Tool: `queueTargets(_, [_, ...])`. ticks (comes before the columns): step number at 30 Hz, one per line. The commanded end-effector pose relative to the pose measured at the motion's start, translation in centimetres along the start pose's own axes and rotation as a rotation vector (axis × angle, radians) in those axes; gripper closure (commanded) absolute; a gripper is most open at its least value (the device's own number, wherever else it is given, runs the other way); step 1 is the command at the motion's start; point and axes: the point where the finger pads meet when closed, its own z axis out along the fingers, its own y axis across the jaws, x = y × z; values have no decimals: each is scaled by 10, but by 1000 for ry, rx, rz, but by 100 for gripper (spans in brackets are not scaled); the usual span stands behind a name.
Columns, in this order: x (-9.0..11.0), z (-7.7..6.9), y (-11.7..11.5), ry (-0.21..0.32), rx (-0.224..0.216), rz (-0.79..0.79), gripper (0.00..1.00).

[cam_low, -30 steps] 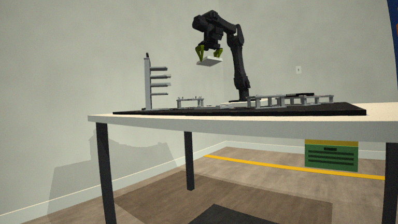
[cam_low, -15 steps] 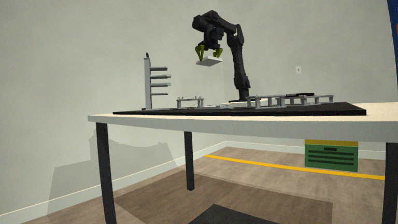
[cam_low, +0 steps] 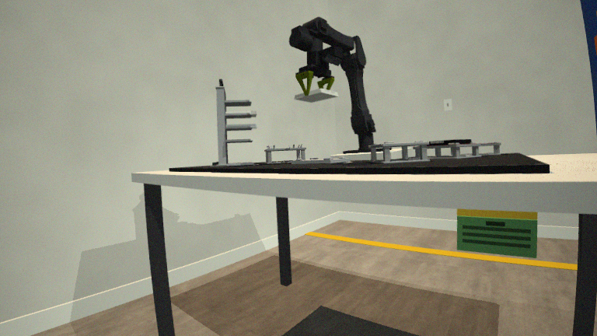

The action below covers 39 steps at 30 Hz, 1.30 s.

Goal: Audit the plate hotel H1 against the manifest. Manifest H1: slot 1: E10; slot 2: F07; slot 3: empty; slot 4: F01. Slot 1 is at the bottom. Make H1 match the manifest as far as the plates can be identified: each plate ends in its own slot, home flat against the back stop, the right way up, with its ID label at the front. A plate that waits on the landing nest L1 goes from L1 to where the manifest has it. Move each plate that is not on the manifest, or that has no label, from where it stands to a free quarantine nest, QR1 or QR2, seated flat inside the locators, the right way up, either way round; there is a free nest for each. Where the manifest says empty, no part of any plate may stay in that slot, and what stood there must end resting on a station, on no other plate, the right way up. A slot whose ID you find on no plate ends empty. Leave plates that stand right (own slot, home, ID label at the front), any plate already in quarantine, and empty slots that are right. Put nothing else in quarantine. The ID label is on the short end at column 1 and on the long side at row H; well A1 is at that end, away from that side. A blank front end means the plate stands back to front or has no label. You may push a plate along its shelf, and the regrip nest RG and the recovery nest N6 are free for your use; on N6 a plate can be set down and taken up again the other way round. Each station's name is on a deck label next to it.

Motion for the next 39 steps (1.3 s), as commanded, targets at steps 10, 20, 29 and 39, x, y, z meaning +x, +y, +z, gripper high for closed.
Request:
queueTargets(10, [0, 22, 13, -3, -37, -117, 14])
queueTargets(20, [0, 43, 11, -3, -37, -117, 14])
queueTargets(29, [1, 67, 11, -3, -36, -117, 14])
queueTargets(39, [1, 89, 10, -3, -36, -117, 14])
